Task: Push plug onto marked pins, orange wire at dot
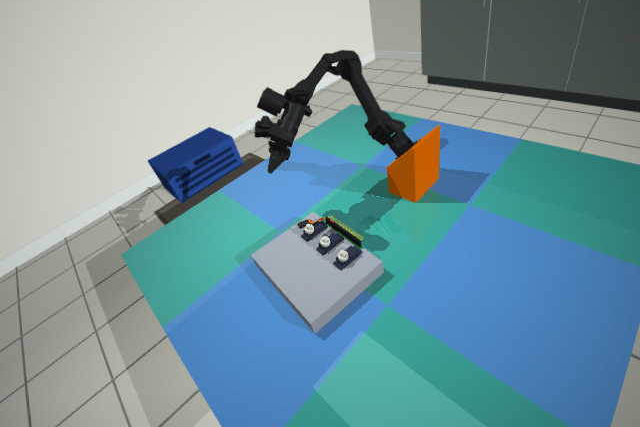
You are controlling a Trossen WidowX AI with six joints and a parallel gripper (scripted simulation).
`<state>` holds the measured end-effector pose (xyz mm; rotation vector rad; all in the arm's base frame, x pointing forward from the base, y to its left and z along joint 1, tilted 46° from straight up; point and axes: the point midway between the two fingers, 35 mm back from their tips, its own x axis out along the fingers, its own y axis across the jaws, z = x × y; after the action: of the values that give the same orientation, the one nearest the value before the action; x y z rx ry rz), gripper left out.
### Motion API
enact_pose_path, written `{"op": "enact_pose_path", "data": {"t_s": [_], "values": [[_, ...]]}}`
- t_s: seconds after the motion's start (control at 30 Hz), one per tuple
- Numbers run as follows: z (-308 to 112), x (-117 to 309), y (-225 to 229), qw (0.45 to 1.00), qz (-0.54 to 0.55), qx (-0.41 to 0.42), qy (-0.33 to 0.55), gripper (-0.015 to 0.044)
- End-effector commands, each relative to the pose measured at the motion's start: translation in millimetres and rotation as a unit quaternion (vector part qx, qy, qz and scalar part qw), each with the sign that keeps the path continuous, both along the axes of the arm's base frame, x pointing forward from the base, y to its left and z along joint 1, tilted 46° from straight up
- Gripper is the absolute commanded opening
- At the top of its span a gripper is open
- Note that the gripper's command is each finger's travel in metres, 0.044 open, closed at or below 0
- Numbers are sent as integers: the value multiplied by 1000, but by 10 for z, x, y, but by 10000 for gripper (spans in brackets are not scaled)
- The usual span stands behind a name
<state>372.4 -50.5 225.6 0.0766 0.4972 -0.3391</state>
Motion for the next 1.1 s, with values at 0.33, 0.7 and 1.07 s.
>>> {"op": "enact_pose_path", "data": {"t_s": [0.33, 0.7, 1.07], "values": [[-719, 45, -374, 972, -127, -29, 198, 115], [-1152, -54, -634, 915, -206, -87, 336, 115], [-1374, -136, -793, 863, -245, -141, 418, 115]]}}
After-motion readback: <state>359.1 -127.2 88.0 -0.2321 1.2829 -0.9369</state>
